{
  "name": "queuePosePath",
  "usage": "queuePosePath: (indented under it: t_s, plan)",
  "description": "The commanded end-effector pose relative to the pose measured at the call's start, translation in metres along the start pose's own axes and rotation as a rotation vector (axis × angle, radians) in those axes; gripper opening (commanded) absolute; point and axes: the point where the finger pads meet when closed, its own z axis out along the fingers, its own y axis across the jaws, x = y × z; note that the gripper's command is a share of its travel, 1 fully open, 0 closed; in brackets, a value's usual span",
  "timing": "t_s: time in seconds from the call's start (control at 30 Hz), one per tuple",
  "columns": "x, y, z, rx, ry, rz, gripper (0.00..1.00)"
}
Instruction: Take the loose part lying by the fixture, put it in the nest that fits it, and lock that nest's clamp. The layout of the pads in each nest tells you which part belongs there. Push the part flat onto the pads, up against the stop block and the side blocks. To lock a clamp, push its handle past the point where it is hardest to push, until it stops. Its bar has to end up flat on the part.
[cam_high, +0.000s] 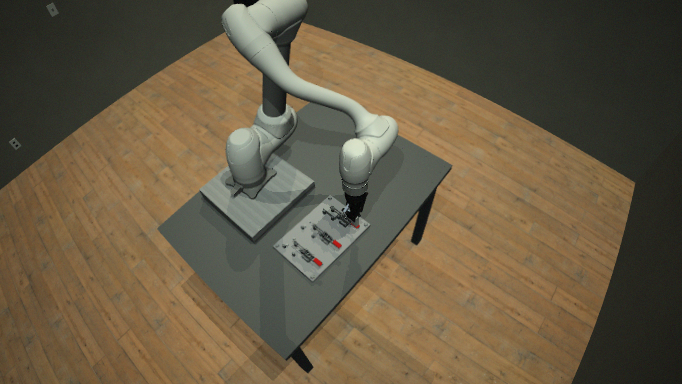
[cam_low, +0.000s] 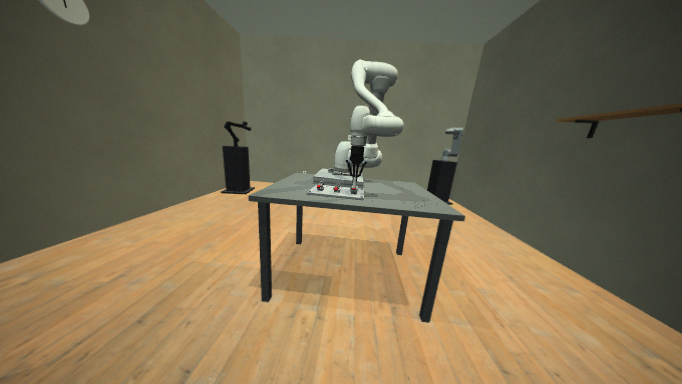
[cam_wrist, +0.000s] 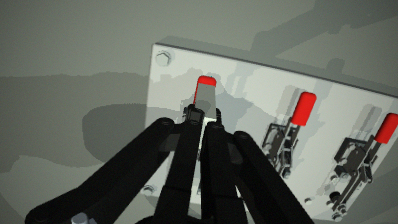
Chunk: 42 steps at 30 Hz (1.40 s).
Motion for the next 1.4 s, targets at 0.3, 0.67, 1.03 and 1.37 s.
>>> queuePosePath:
  t_s: [0.3, 0.67, 1.03, 1.37]
  plan:
    - [-0.0002, 0.0000, 0.0003, 0.000, 0.000, 0.000, 0.10]
    - [-0.0002, 0.0000, 0.0023, 0.000, 0.000, 0.000, 0.10]
    - [-0.0002, 0.0000, 0.0023, 0.000, 0.000, 0.000, 0.10]
    - [-0.0002, 0.0000, -0.0031, 0.000, 0.000, 0.000, 0.10]
